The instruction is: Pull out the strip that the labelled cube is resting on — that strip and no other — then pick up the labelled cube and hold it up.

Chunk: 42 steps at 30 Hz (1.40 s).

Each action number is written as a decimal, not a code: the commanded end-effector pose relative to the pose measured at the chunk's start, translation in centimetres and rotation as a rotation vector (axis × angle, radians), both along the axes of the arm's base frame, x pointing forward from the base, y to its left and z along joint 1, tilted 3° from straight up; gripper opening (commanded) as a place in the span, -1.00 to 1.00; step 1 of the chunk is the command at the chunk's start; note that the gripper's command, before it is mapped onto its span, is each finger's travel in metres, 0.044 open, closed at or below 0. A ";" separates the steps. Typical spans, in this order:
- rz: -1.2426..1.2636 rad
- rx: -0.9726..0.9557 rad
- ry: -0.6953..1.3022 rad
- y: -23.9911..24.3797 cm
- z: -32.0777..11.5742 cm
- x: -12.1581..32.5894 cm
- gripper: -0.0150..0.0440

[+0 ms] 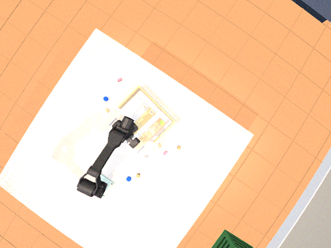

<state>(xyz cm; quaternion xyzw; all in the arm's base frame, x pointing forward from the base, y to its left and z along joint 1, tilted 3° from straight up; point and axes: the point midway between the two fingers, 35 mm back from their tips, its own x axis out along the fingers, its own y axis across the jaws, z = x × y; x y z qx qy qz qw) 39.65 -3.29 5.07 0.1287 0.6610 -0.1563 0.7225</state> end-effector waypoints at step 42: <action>0.007 0.005 0.012 2.4 -1.2 -6.1 -0.49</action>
